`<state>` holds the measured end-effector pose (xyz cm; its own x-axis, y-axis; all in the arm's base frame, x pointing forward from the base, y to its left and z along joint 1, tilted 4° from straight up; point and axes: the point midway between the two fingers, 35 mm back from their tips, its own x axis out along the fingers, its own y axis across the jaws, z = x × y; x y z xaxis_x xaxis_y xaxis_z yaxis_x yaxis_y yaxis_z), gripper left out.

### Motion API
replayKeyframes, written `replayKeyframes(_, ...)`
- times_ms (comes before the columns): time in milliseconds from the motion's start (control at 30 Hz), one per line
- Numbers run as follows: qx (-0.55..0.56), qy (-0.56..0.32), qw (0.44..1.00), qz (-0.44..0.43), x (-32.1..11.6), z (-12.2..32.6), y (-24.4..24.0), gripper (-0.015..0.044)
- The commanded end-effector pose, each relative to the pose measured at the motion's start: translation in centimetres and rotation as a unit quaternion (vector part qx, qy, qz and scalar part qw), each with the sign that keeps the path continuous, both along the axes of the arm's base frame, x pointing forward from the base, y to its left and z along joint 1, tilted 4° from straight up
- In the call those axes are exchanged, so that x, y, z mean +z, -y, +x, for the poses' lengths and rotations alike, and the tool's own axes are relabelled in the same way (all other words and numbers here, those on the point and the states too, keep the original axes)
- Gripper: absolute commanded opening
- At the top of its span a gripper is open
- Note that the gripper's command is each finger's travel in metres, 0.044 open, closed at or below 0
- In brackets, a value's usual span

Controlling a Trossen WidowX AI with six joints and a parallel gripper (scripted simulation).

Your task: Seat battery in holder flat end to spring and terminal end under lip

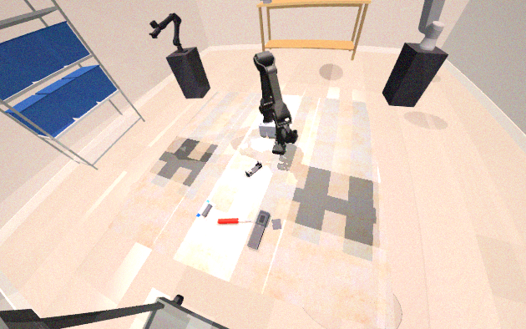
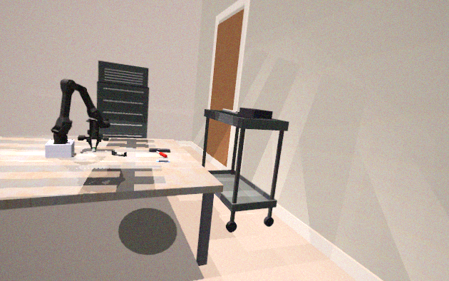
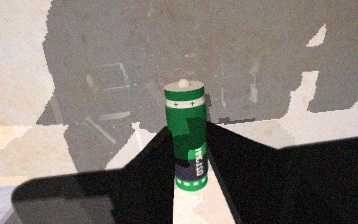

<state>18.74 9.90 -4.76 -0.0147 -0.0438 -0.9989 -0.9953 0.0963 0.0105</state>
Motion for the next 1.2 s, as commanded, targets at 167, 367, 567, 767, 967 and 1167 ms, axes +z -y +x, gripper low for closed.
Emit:
replayKeyframes(167,-0.004,0.001,1.0,0.0,4.3,0.2,-0.2,0.0067)
replayKeyframes(367,0.018,0.001,1.0,0.001,4.6,1.0,0.0,0.0067)
replayKeyframes(567,0.111,-0.002,0.994,0.002,5.3,4.1,1.4,0.0067)
replayKeyframes(767,0.184,-0.006,0.983,-0.001,5.9,7.2,3.9,0.0067)
replayKeyframes(967,0.278,-0.008,0.96,-0.002,6.6,10.0,6.3,0.0067)
replayKeyframes(1167,0.366,-0.011,0.931,-0.003,7.1,12.4,9.1,0.0067)
